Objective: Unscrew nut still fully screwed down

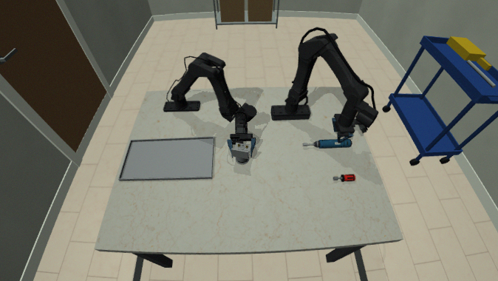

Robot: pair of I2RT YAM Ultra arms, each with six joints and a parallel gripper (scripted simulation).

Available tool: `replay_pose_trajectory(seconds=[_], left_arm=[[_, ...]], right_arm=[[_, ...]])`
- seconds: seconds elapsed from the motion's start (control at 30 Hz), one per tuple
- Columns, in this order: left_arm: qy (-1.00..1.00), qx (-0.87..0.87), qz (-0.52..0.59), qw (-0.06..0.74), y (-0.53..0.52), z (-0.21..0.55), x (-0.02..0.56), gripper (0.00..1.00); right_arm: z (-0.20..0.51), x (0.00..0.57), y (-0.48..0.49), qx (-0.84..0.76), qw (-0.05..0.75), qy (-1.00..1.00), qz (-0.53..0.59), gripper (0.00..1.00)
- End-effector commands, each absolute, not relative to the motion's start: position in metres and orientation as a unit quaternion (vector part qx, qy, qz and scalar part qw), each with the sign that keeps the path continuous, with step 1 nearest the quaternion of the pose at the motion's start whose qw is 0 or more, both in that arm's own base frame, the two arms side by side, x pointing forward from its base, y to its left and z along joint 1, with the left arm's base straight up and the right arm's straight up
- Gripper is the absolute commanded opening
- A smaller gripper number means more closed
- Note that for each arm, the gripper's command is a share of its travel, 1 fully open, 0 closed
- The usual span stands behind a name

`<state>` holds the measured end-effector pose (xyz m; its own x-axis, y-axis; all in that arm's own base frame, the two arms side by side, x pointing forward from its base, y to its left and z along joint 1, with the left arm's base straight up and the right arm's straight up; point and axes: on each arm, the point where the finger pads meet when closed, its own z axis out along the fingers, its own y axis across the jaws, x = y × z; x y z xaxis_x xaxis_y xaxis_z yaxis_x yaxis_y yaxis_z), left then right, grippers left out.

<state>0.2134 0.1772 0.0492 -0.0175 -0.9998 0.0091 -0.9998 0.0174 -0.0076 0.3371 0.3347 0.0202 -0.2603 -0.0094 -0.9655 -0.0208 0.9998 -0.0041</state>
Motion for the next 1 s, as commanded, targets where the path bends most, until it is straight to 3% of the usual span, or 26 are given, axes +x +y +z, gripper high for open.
replay_pose_trajectory(seconds=[0.0,0.2,0.23,0.77,0.8,0.97], left_arm=[[-0.712,0.703,0.0,-0.006,0.1789,0.0533,0.2144,0.65],[-0.712,0.703,0.0,-0.006,0.1789,0.0533,0.2144,0.65],[-0.712,0.703,0.0,-0.006,0.1789,0.0533,0.2144,0.65],[-0.712,0.703,0.0,-0.006,0.1789,0.0533,0.2144,0.65],[-0.712,0.703,0.0,-0.006,0.1789,0.0533,0.2144,0.65],[-0.712,0.703,0.0,-0.006,0.1789,0.0533,0.2144,0.65]], right_arm=[[0.034,0.3443,0.3435,0.002,0.617,0.787,0.015,0.86],[0.0353,0.3445,0.3436,0.003,0.618,0.786,0.016,0.86],[0.036,0.3445,0.3436,0.004,0.618,0.786,0.017,0.74],[0.036,0.3445,0.3436,0.004,0.618,0.786,0.017,0.74],[0.036,0.3445,0.3436,0.004,0.618,0.786,0.017,0.63],[0.036,0.3445,0.3436,0.004,0.618,0.786,0.017,0.63]])
